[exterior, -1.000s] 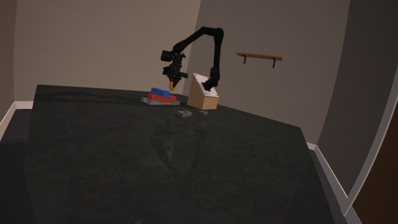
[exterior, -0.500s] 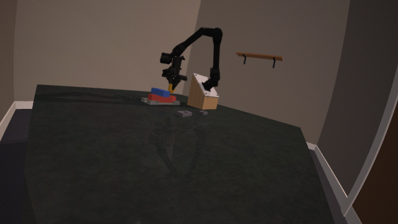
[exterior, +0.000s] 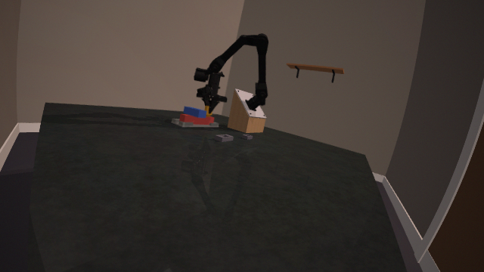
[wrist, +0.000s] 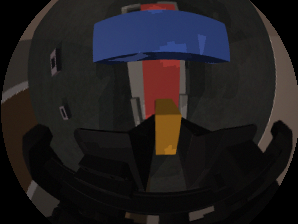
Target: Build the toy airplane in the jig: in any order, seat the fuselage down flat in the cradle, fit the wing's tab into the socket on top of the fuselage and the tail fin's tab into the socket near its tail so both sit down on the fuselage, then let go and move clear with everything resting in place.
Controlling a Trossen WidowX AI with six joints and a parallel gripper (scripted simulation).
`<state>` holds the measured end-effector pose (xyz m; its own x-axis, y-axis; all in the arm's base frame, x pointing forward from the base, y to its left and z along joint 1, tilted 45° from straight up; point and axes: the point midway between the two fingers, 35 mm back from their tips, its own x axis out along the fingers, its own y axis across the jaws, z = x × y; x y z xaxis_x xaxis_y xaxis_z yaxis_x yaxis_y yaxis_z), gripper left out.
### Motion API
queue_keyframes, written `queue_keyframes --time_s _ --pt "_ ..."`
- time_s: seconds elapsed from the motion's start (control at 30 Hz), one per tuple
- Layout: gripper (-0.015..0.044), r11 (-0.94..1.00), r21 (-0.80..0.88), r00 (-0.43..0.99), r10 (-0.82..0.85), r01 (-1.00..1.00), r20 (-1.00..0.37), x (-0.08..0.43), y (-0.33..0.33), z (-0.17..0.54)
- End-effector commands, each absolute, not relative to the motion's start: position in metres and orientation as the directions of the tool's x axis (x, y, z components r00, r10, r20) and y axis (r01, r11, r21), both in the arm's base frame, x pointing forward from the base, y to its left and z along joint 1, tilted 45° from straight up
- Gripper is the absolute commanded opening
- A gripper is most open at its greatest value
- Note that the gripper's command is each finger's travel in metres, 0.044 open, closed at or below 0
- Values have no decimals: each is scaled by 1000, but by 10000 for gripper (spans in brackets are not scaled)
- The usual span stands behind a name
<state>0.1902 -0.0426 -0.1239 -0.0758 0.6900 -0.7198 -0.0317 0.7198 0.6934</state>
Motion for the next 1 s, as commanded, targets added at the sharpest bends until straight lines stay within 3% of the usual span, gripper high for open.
queue_keyframes --time_s 0.0,0.3,0.43,0.5,0.6,0.93,0.97 --pt "67 716 698 -74 695 -26 -716 190 -40 -126" --pt "78 719 695 -75 691 -30 -718 190 -41 -125" --pt "52 719 695 -75 691 -30 -718 190 -41 -125" --pt "0 719 695 -75 691 -30 -718 190 -41 -125" --pt "0 719 695 -75 691 -30 -718 190 -41 -125" --pt "260 719 695 -75 691 -30 -718 190 -41 -125" --pt "260 719 695 -75 691 -30 -718 190 -41 -125"
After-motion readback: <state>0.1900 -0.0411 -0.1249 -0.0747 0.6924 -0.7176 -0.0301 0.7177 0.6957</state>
